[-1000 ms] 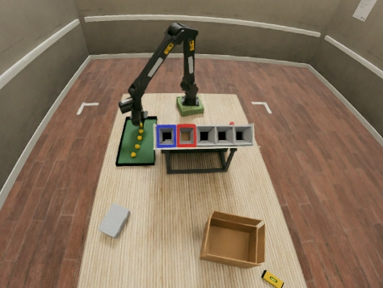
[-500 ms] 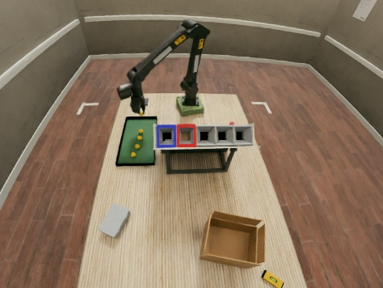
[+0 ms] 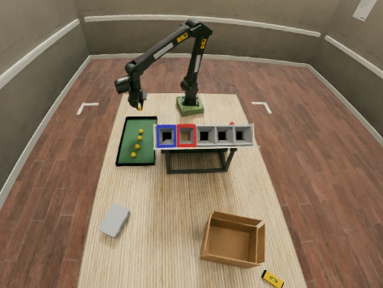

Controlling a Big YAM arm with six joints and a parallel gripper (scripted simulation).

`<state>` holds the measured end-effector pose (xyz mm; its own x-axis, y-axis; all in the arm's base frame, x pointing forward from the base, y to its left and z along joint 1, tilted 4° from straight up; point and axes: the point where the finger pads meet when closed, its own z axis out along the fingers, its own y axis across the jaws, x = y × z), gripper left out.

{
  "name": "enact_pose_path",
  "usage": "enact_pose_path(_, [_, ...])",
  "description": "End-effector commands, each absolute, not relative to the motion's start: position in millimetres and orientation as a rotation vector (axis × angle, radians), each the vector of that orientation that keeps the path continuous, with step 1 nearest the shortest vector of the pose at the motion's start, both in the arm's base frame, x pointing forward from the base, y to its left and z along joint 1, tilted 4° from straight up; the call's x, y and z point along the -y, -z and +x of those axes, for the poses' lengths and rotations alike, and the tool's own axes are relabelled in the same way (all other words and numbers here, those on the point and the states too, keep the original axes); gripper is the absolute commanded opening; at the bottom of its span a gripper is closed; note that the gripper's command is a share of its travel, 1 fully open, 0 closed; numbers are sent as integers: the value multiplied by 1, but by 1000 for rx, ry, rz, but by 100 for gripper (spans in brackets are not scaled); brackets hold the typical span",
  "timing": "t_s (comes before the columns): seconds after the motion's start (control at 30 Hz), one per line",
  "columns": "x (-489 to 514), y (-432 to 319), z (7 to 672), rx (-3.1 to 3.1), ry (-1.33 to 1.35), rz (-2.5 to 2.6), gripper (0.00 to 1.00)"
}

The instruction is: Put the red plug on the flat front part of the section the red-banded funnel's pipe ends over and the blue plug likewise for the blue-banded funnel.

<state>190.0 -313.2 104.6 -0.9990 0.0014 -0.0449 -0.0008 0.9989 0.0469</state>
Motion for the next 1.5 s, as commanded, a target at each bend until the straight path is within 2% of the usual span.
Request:
enact_pose_path(0.0, [328,-117,193,-3085,-45,-3,0])
enact_pose_path(1.47, [328,-118,193,-3084,-43,-9,0])
